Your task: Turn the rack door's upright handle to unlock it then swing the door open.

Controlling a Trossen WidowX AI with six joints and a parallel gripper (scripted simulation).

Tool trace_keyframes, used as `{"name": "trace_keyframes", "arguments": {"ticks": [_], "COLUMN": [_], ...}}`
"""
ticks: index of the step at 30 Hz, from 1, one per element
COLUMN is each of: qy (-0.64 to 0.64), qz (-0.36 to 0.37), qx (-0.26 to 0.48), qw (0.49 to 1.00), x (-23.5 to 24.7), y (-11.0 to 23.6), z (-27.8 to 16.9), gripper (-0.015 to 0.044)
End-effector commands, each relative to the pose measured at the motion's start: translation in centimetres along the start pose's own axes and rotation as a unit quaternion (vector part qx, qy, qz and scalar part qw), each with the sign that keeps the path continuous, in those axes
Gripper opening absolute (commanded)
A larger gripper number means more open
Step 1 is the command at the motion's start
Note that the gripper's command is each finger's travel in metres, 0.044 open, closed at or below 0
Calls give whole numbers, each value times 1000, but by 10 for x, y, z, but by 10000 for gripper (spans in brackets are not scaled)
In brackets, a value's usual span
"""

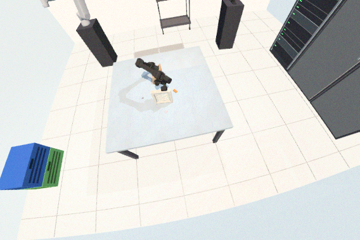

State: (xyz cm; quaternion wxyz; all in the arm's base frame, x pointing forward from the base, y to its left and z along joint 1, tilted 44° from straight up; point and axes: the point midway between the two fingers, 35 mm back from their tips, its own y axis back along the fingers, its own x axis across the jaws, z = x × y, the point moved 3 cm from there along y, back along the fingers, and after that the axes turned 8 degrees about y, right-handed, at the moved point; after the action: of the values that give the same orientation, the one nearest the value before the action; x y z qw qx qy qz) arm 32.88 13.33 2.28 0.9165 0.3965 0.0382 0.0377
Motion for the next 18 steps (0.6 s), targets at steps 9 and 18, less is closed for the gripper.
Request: {"name": "trace_keyframes", "arguments": {"ticks": [9, 18], "qy": [-92, -92], "qz": [0, 0], "qx": [-2, -2], "qw": [996, 996], "x": [-1, -1], "y": [-1, -1], "z": [0, 0], "gripper": [239, 81]}}
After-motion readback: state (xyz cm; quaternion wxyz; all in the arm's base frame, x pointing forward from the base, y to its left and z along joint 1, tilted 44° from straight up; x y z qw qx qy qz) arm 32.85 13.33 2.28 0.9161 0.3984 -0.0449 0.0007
